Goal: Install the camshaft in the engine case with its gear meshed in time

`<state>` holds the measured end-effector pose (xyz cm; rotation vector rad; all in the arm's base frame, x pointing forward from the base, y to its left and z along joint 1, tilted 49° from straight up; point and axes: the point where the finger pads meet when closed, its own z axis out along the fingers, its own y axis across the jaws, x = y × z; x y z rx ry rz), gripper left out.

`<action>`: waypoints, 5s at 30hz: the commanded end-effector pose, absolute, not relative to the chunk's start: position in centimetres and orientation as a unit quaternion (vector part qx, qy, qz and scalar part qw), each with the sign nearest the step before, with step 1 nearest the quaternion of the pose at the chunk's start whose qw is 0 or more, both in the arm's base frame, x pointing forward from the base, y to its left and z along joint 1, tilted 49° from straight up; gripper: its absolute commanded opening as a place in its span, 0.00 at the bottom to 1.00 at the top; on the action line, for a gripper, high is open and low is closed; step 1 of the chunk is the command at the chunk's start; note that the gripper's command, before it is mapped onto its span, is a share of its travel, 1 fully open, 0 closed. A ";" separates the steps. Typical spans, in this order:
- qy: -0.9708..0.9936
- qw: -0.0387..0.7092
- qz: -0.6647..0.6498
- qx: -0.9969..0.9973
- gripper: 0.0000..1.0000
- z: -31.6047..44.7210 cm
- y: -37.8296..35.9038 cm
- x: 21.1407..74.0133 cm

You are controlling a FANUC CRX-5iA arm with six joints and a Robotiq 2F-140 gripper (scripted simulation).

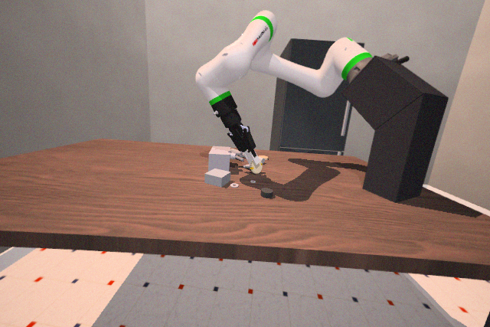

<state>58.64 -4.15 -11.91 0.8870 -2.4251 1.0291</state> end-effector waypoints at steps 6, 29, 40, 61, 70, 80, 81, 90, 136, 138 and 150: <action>-0.858 0.179 0.364 0.314 0.29 -11.9 -4.1 58.7; -0.858 0.179 0.364 0.314 0.14 -11.9 -4.1 58.7; -0.858 0.179 0.364 0.314 0.14 -11.9 -4.1 58.7; -0.858 0.179 0.364 0.314 0.14 -11.2 -3.5 58.2; -0.858 0.179 0.364 0.314 0.14 -10.1 -2.4 57.5; -0.858 0.179 0.364 0.314 0.14 -8.3 -0.7 56.2; -0.858 0.179 0.364 0.314 0.14 -8.1 -0.6 56.1; -0.858 0.179 0.364 0.314 0.14 -7.4 0.1 55.6; -0.856 0.177 0.363 0.322 0.14 -7.2 0.2 55.5; -0.850 0.171 0.360 0.344 0.14 -7.0 0.0 55.4; -0.744 0.098 0.310 0.584 0.14 -3.1 -3.0 52.5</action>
